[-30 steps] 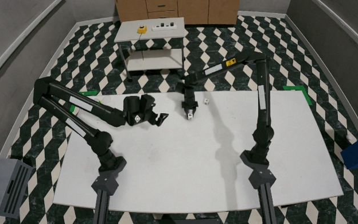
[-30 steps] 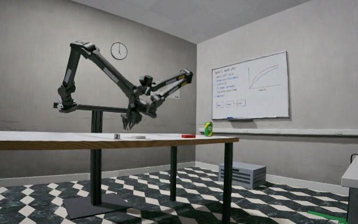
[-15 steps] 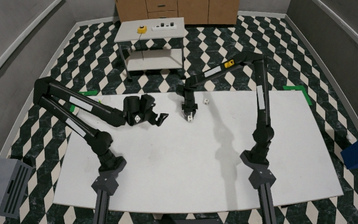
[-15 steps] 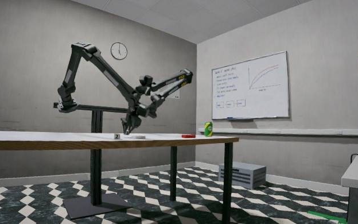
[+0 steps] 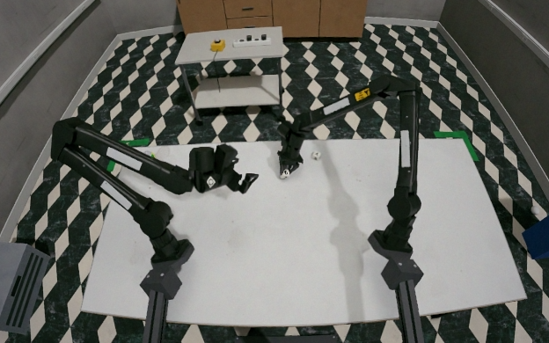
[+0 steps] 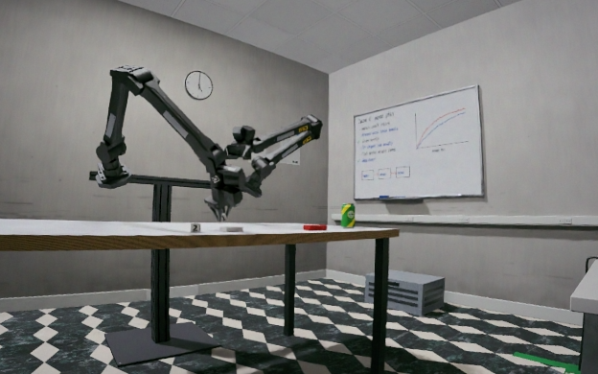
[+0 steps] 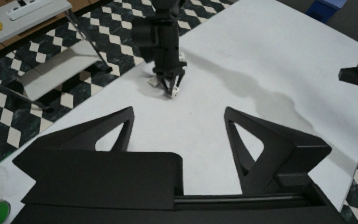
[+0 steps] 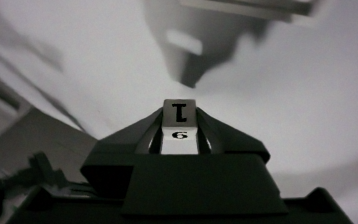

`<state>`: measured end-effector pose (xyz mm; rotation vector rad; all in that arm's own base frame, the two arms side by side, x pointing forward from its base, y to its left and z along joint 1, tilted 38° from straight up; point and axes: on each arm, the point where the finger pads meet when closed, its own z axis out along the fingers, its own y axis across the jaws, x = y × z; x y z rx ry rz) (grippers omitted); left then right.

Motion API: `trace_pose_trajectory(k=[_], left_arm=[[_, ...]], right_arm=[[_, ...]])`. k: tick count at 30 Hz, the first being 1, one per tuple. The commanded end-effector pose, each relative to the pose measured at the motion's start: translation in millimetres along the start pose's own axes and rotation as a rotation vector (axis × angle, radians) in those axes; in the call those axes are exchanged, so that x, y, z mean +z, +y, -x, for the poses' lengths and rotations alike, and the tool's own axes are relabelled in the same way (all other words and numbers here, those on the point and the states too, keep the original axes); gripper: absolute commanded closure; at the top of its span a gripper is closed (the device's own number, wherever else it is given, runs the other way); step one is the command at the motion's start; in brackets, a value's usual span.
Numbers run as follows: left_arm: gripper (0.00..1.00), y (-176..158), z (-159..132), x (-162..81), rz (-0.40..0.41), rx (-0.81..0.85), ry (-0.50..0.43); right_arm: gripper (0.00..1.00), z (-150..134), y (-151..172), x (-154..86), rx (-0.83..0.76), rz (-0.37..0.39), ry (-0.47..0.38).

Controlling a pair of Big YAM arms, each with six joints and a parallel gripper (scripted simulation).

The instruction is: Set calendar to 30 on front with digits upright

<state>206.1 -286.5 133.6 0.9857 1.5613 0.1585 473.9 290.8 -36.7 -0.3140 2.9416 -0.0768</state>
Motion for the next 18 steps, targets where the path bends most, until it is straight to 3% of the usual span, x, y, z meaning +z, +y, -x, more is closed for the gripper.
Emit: trace_pose_trajectory(k=[1, 6, 18], left_arm=[[0.00, 0, 0, 2, 0.002, -0.007, 0.006], [0.00, 0, 0, 2, 0.002, -0.007, 0.006], [0.00, 0, 0, 2, 0.002, -0.007, 0.006]], right_arm=[[0.75, 13, 0, -5, -0.209, 0.072, -0.079], [0.75, 17, 6, -4, -0.314, 0.120, -0.127], [0.75, 23, 27, 6, -0.775, 0.274, -0.384]])
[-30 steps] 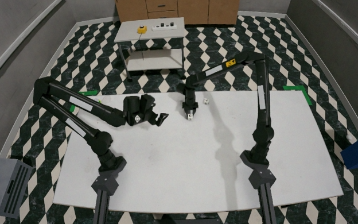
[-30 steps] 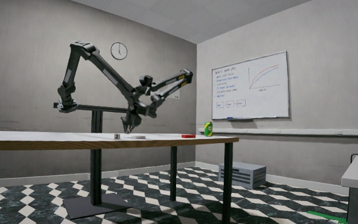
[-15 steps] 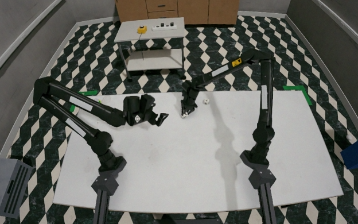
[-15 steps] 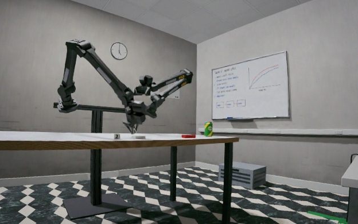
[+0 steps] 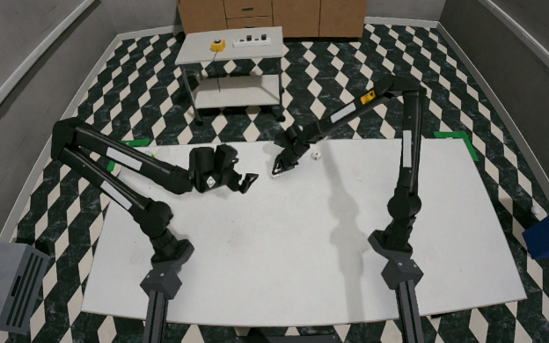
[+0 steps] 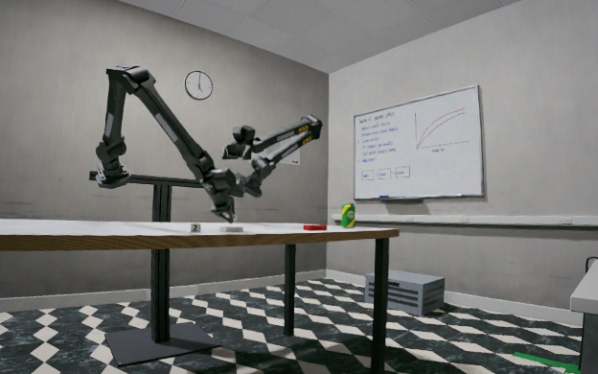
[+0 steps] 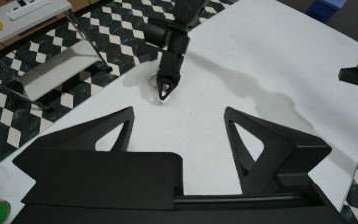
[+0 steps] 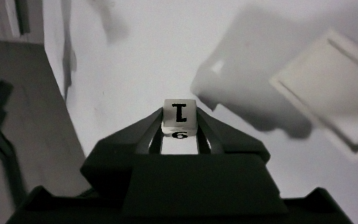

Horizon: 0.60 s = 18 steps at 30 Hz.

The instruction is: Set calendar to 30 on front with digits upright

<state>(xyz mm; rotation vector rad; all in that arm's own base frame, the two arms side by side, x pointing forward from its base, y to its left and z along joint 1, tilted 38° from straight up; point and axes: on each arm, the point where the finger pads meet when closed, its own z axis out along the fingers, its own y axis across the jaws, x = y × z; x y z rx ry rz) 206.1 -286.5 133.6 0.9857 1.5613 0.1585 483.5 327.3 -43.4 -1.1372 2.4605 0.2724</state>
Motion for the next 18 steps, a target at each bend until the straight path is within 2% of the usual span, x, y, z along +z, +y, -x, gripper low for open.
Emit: trace_pose_trajectory(k=[1, 5, 11, 18], left_arm=[[0.00, 0, 0, 2, 0.002, -0.007, 0.006], [0.00, 0, 0, 2, 0.002, -0.007, 0.006], [0.00, 0, 0, 2, 0.002, -0.007, 0.006], [0.00, 0, 0, 2, 0.002, -0.007, 0.006]], right_arm=[[0.75, 2, -10, -1, -0.218, 0.009, -0.082], [0.75, 1, -11, -1, -0.296, 0.016, -0.116], [0.75, -5, -15, -8, -0.553, 0.018, -0.255], [0.75, -18, -18, -19, -0.803, -0.013, -0.383]])
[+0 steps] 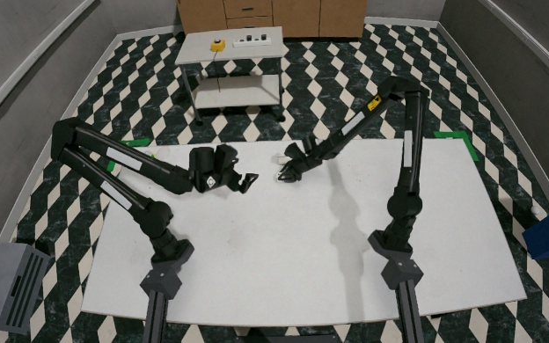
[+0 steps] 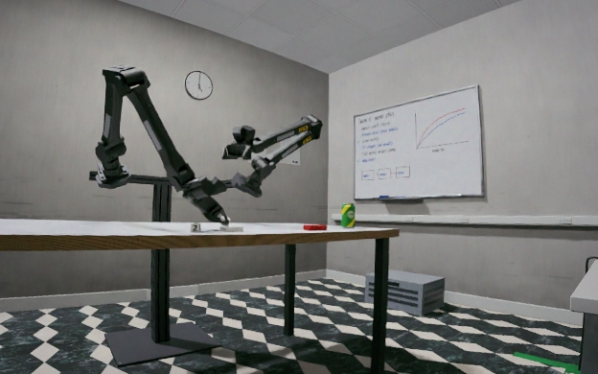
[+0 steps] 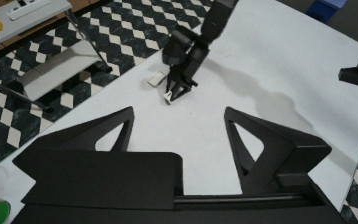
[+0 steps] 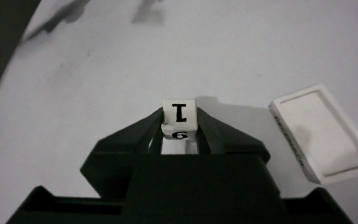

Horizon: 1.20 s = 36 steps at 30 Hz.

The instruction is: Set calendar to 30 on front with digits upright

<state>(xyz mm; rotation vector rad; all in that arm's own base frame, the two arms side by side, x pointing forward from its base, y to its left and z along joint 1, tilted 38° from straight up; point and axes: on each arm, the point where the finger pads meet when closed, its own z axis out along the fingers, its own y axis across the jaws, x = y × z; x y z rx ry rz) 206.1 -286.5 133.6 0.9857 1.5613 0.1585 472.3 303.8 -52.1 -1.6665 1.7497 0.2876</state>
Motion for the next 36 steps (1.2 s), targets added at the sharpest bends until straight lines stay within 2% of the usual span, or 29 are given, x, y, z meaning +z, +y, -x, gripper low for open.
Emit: trace_pose_trajectory(k=[1, 3, 4, 7, 10, 14, 16, 23, 25, 26, 36], left_arm=[[0.00, 0, 0, 2, 0.002, -0.007, 0.006], [0.00, 0, 0, 2, 0.002, -0.007, 0.006], [0.00, 0, 0, 2, 0.002, -0.007, 0.006], [0.00, 0, 0, 2, 0.002, -0.007, 0.006], [0.00, 0, 0, 2, 0.002, -0.007, 0.006], [0.00, 0, 0, 2, 0.002, -0.007, 0.006], [0.00, 0, 0, 2, 0.002, -0.007, 0.006], [0.00, 0, 0, 2, 0.002, -0.007, 0.006], [0.00, 0, 0, 2, 0.002, -0.007, 0.006], [0.00, 0, 0, 2, 0.002, -0.007, 0.006], [0.00, 0, 0, 2, 0.002, -0.007, 0.006]], right_arm=[[0.75, 2, -14, -18, -0.224, -0.056, -0.069], [0.75, 2, -14, -18, -0.224, -0.056, -0.069], [0.75, -9, -6, -15, -0.239, -0.043, -0.069], [0.75, -15, -6, -31, -0.316, -0.069, -0.106], [0.75, -28, 3, -33, -0.341, -0.062, -0.116], [0.75, -29, 3, -42, -0.364, -0.078, -0.137], [0.75, -17, 2, -40, -0.367, -0.078, -0.154], [0.75, -24, 7, -34, -0.347, -0.061, -0.147], [0.75, -16, 11, -29, -0.354, -0.045, -0.148], [0.75, -29, 10, -27, -0.346, -0.043, -0.137], [0.75, -31, 6, -27, -0.351, -0.055, -0.143]])
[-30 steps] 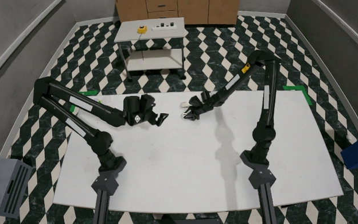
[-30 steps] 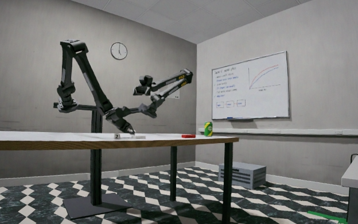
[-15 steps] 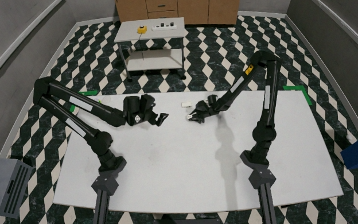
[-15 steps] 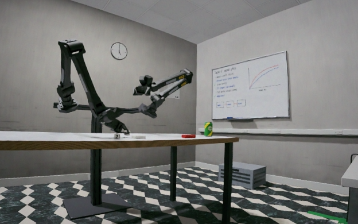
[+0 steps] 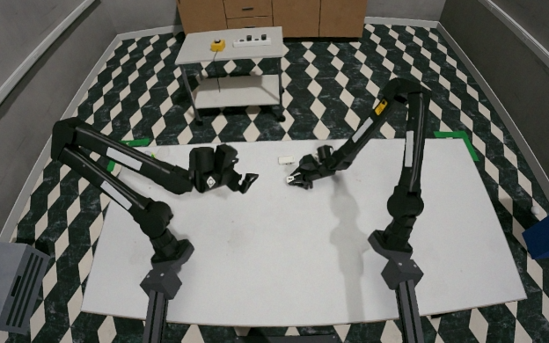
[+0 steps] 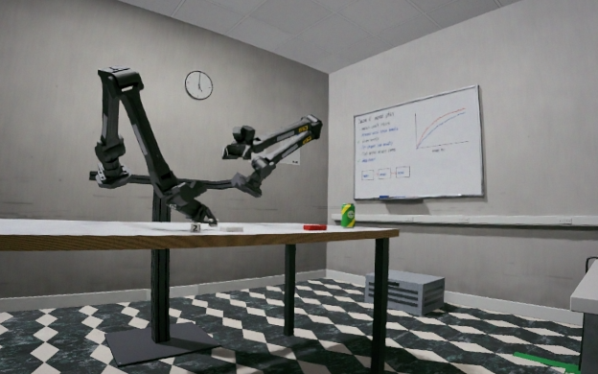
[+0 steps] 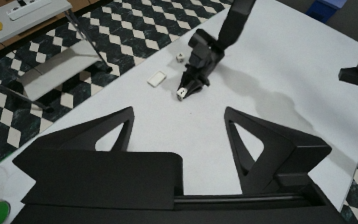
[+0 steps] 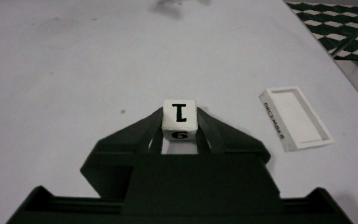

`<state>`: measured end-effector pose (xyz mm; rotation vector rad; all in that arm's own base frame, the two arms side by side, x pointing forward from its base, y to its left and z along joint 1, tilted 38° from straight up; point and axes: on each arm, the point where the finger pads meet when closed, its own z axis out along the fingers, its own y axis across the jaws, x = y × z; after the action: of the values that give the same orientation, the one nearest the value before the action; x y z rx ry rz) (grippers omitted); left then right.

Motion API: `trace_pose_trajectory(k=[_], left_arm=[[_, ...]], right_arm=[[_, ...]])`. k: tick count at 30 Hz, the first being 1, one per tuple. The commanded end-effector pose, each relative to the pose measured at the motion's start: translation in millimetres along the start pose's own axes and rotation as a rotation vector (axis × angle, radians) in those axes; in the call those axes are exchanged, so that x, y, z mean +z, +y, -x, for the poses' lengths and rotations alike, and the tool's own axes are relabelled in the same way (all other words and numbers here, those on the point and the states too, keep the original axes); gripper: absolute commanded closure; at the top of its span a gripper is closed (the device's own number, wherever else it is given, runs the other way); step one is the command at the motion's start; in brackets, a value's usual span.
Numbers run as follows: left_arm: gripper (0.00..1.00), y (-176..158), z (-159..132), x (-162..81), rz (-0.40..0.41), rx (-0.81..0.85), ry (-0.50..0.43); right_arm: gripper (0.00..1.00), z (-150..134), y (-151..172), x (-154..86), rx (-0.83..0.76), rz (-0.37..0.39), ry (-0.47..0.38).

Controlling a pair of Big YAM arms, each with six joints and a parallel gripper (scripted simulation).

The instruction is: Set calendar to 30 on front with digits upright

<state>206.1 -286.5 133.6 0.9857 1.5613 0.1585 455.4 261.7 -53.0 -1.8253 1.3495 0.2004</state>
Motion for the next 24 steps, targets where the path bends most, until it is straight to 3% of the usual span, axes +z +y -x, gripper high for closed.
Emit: trace_pose_trajectory(k=[1, 24], left_arm=[[0.00, 0, 0, 2, 0.002, -0.007, 0.006], [0.00, 0, 0, 2, 0.002, -0.007, 0.006]], right_arm=[[0.75, 0, -4, 3, -0.022, -0.010, -0.009], [0.75, -13, -3, 5, -0.018, -0.012, -0.005]])
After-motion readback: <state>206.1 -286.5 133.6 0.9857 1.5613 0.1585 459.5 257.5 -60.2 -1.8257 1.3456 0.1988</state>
